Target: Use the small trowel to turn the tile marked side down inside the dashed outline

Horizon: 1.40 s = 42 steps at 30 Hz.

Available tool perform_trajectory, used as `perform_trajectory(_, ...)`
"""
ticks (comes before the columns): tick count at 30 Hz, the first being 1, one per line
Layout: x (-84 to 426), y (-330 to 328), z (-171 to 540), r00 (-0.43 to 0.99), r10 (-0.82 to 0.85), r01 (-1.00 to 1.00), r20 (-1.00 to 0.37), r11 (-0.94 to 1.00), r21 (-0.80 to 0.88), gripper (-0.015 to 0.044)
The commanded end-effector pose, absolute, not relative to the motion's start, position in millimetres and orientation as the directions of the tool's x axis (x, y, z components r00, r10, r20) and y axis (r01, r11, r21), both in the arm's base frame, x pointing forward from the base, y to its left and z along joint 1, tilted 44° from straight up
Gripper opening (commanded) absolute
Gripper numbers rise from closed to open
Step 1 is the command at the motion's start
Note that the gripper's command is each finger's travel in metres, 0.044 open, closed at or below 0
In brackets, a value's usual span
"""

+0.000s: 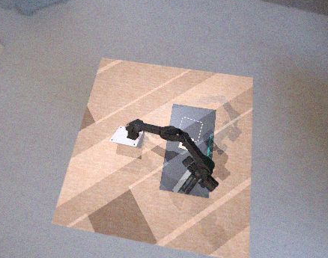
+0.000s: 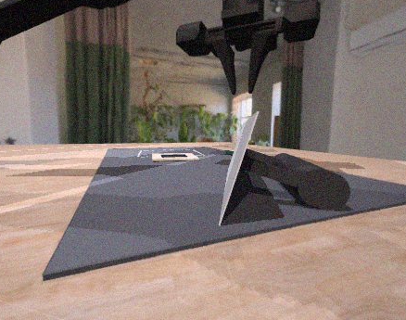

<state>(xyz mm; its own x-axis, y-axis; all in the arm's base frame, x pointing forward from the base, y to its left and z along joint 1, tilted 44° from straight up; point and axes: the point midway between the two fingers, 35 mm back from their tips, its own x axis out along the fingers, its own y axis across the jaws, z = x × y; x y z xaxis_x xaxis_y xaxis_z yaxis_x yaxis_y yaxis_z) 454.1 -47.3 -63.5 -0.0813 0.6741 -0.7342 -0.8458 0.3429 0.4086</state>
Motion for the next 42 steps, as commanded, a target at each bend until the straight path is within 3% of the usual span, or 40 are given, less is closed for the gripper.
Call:
perform_trajectory(1, 455.4, -48.1, -66.7, -0.090, 0.672, -0.887, -0.735, 0.282, 0.366, 0.0100)
perform_trajectory(42, 452.1, -18.7, -97.4, -0.093, 0.679, -0.922, -0.728, 0.217, 0.319, 0.0100)
